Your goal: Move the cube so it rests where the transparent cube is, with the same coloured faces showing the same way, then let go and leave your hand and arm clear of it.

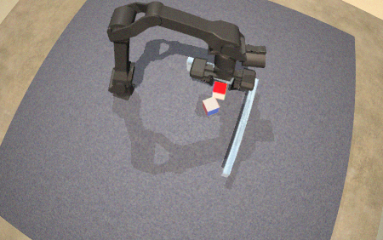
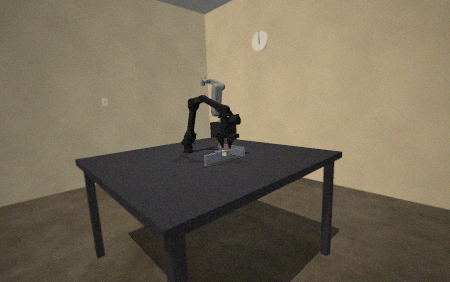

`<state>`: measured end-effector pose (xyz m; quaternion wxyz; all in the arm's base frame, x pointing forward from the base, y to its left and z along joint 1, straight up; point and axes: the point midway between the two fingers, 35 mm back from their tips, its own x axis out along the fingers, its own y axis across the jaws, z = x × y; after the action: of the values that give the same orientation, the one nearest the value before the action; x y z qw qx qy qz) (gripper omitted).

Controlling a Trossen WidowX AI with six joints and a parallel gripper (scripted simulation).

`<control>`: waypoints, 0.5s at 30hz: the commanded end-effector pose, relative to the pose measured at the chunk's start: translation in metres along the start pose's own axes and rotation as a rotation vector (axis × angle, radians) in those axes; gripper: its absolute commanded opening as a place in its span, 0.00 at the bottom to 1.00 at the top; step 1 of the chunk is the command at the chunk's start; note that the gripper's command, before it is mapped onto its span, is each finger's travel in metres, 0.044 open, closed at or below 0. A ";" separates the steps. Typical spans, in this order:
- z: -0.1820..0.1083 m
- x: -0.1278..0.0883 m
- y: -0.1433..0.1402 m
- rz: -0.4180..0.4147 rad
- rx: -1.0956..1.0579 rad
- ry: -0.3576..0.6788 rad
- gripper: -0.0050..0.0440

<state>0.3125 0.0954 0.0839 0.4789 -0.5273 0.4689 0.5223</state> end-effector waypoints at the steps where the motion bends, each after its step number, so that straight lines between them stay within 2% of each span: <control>1: 0.000 0.003 0.000 -0.008 -0.008 0.000 0.67; 15: 0.000 0.023 0.000 -0.008 -0.008 0.000 0.67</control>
<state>0.3125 0.0957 0.0622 0.4783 -0.5273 0.4690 0.5226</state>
